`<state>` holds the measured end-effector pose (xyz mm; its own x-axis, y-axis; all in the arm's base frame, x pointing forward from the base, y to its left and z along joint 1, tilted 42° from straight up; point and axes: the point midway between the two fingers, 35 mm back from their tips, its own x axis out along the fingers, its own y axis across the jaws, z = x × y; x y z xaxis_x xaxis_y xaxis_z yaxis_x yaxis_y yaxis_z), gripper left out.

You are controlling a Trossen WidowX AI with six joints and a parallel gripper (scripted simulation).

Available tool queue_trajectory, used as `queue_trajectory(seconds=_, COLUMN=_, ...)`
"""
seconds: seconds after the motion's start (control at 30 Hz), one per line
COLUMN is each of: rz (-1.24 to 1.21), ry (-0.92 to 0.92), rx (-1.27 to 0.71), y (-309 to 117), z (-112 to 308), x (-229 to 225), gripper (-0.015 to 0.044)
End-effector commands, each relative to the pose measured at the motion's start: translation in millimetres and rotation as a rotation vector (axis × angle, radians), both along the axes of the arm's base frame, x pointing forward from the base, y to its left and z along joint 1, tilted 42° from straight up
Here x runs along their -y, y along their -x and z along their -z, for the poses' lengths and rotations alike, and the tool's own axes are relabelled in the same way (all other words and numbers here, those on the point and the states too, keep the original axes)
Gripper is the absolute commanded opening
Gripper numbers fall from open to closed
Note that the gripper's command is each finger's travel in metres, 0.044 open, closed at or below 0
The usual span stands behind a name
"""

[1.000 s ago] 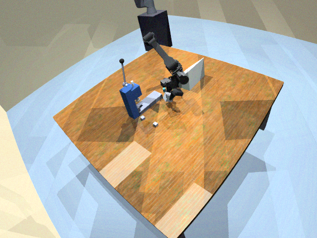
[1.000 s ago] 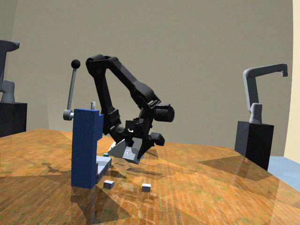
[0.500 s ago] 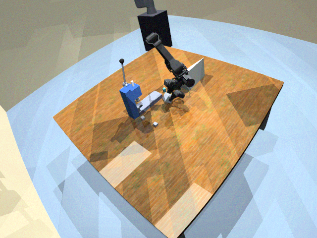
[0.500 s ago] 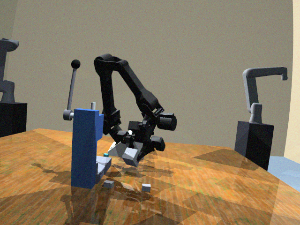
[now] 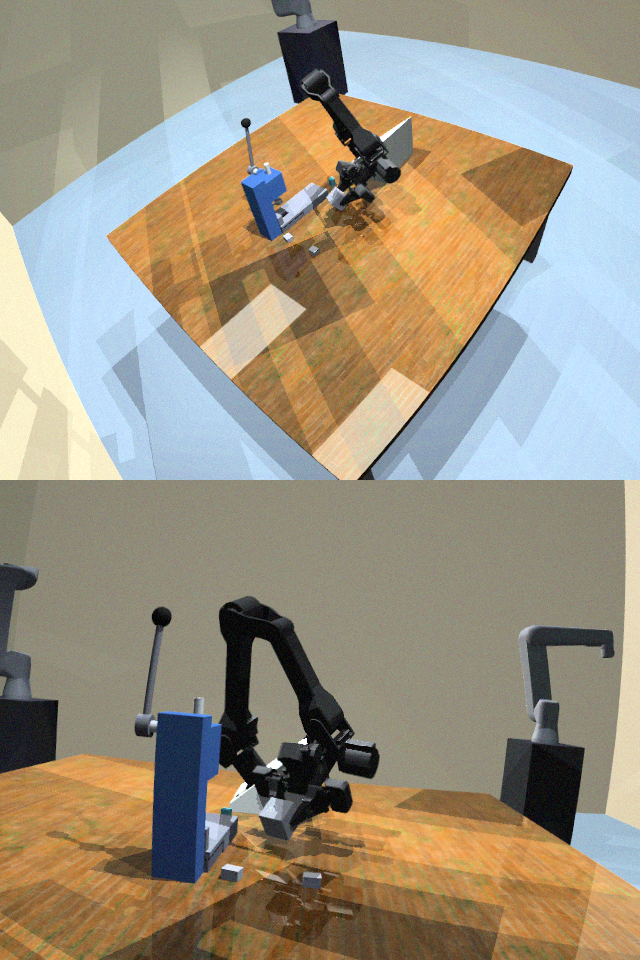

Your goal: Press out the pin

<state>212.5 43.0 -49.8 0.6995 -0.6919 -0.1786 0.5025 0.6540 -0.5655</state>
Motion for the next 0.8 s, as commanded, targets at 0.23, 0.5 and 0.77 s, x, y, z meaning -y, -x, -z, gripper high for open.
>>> queue_trajectory(seconds=0.23, rz=-0.063, ry=0.053, rx=0.067, y=0.7, z=3.9, x=4.7, gripper=0.0)
queue_trajectory(seconds=0.5, rz=-0.063, ry=0.053, rx=0.067, y=0.7, z=3.9, x=4.7, gripper=0.0)
queue_trajectory(seconds=0.77, rz=-0.063, ry=0.053, rx=0.067, y=0.7, z=3.9, x=4.7, gripper=0.0)
